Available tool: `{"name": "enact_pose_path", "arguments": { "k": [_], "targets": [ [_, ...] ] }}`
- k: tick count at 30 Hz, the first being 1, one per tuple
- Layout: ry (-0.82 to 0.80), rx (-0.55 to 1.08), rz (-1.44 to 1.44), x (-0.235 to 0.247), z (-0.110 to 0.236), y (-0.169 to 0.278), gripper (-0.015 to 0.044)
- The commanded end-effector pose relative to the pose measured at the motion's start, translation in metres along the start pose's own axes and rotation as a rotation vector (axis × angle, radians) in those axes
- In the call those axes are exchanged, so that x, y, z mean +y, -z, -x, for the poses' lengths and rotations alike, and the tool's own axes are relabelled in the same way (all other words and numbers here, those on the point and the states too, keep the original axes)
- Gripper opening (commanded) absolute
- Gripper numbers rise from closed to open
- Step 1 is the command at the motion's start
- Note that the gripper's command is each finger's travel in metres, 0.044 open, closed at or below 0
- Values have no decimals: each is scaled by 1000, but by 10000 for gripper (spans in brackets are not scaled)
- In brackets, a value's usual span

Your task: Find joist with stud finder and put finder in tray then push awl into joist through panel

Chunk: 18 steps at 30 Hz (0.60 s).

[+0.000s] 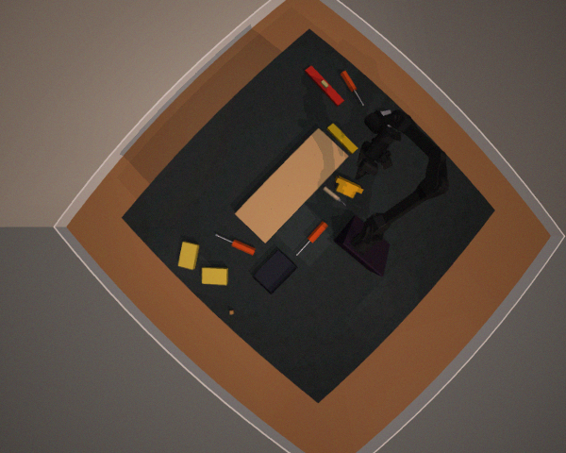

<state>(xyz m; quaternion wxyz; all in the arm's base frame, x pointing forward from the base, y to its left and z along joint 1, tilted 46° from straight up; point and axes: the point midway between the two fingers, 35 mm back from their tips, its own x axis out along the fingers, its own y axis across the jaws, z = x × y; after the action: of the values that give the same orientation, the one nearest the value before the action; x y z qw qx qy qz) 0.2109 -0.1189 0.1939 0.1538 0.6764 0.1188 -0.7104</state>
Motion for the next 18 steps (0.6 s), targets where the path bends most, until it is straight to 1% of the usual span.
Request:
{"name": "enact_pose_path", "arguments": {
  "k": [1, 4, 7, 13, 18],
  "targets": [
    [-4, 2, 5, 1, 0, 0, 440],
    [-28, -17, 66, -1, -5, 1, 440],
    [-130, -104, 327, -5, -25, 1, 440],
    [-328, -330, 860, -16, -62, -1, 440],
    [-473, -568, 1261, -26, -86, -7, 440]
  ]
}}
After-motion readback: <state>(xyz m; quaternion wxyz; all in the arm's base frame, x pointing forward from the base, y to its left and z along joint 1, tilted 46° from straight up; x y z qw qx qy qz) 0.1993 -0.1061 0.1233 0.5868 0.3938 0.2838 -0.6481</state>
